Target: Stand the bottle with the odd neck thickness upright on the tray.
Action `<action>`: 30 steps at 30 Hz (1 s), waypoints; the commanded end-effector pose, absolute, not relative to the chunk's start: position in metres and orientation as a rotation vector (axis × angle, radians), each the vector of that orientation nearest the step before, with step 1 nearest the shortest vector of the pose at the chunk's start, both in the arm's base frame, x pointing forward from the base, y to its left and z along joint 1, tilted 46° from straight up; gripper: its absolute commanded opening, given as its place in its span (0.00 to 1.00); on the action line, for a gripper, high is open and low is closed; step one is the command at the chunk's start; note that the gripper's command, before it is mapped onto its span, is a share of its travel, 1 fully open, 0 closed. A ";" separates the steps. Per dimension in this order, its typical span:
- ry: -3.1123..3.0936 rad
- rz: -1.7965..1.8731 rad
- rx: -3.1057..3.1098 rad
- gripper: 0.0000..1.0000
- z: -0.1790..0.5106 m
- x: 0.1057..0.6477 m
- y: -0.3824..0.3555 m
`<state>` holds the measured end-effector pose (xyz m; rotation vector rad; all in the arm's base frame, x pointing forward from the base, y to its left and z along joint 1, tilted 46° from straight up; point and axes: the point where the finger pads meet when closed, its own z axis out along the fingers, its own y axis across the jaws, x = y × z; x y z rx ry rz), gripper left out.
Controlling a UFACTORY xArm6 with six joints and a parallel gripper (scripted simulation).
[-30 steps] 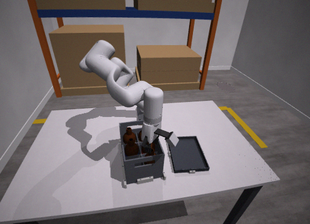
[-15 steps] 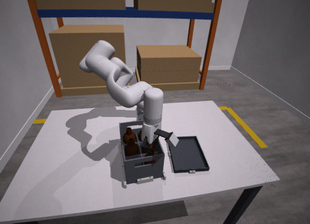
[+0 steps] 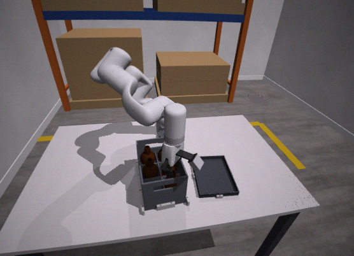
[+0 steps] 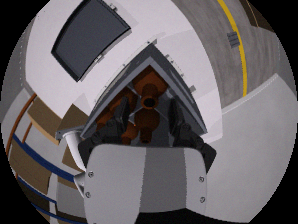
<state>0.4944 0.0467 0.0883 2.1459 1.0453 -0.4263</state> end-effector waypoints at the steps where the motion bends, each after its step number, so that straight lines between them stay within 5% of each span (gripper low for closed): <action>1: 1.046 -0.422 2.146 0.65 0.086 0.495 0.044; 30: 1.046 -0.422 2.146 0.65 0.071 0.496 0.029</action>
